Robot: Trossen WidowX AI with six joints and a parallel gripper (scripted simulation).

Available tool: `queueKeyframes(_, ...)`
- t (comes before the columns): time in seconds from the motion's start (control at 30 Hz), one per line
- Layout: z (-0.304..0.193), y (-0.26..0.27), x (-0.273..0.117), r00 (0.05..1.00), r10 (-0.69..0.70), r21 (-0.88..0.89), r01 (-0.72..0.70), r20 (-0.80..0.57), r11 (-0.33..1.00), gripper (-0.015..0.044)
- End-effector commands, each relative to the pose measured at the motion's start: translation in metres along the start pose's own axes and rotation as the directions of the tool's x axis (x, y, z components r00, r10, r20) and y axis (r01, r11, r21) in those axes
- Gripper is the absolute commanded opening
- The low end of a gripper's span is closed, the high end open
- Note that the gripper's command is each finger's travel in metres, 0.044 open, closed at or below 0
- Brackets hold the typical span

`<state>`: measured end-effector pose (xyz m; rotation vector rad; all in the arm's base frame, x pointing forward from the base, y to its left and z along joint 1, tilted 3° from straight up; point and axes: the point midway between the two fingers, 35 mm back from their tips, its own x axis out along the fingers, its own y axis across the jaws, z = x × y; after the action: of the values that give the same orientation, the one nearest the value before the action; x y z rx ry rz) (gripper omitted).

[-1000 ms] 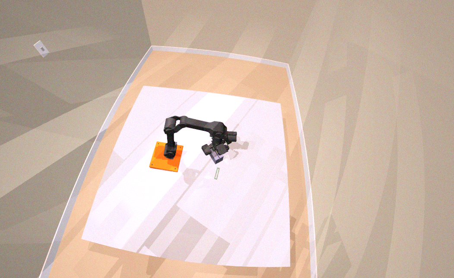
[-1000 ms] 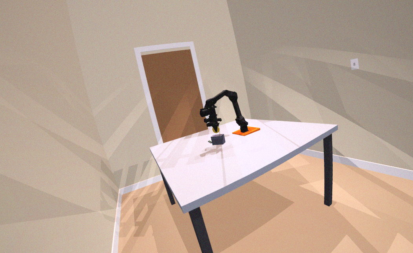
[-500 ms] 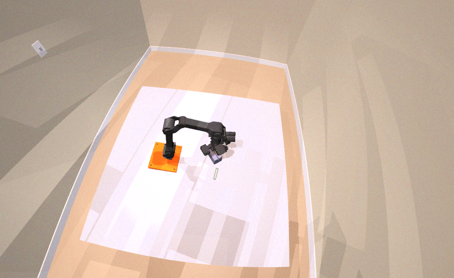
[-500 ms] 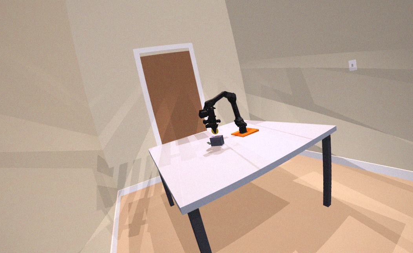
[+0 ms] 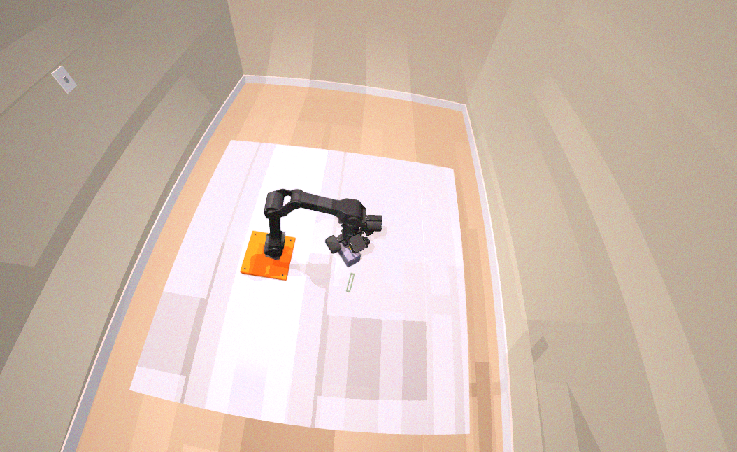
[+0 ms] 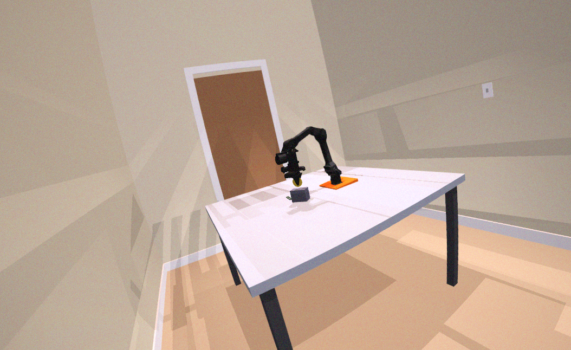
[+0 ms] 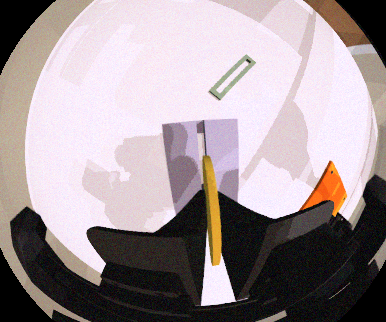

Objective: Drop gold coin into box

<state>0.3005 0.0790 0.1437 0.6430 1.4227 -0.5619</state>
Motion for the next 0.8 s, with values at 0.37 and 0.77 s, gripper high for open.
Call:
queueKeyframes(0.37, 0.0003, 0.0, 0.0073, 1.0, 0.0, 0.005, 0.0, 0.0, 1.0, 0.0)
queueKeyframes(0.77, 0.0003, 0.0, 0.0102, 1.0, 0.0, 0.002, 0.0, 0.0, 1.0, 0.0026)
